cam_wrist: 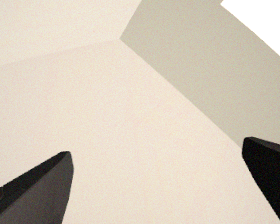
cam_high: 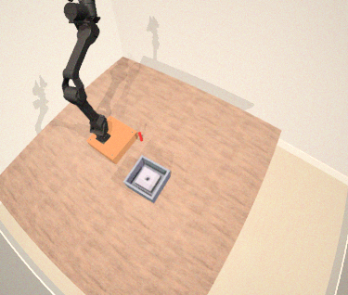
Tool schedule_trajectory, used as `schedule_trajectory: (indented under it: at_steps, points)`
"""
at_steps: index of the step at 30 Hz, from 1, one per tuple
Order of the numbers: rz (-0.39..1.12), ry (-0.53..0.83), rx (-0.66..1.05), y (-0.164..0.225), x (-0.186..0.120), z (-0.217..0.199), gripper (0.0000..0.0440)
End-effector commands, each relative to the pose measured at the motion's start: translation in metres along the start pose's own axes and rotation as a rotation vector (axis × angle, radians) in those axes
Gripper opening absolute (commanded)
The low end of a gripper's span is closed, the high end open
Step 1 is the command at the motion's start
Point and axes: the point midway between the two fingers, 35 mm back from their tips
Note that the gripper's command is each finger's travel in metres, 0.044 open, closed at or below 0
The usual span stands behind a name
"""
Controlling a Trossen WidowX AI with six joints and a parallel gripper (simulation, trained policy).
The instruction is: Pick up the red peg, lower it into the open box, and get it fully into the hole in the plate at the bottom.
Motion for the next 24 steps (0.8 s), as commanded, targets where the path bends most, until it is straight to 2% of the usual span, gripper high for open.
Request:
schedule_trajectory:
  at_steps: [1,3,12,24]
  points:
    - [0.018,0.001,-0.006,0.005,-0.002,-0.001,0.042]
    - [0.064,-0.012,-0.007,0.019,-0.009,0.002,0.044]
    - [0.332,-0.163,0.067,0.102,-0.053,0.04,0.044]
    - [0.722,-0.26,0.197,0.196,-0.141,0.066,0.044]
Point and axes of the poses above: the point midway between the two fingers, 35 mm back from their tips, its own x axis out along the fingers, its own z axis across the jaws, y = z × x, and after that the axes turned 7 degrees about -x, right-handed
